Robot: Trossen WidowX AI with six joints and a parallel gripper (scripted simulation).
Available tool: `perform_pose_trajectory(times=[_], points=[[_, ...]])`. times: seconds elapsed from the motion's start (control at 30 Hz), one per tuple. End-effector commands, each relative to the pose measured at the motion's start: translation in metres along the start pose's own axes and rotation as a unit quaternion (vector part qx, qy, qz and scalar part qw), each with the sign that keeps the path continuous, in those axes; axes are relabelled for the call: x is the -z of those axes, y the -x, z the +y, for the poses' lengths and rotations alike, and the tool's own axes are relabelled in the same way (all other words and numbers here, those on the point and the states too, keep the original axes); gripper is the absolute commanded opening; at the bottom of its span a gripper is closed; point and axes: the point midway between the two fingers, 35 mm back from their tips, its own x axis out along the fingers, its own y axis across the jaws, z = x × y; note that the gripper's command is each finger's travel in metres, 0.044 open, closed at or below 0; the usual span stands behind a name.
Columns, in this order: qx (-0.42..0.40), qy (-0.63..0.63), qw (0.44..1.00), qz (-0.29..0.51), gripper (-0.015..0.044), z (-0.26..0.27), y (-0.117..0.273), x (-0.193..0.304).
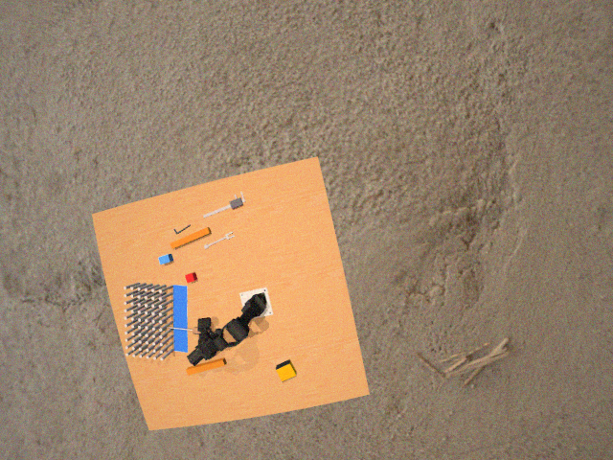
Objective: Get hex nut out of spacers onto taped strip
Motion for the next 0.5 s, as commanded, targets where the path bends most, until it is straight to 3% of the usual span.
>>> perform_pose_trajectory(times=[0.0, 0.47], points=[[0.004, 0.0, 1.0, 0.005, 0.0, -0.002, -0.001, 0.008], [0.004, 0.0, 1.0, 0.006, 0.0, -0.002, -0.008, 0.019]])
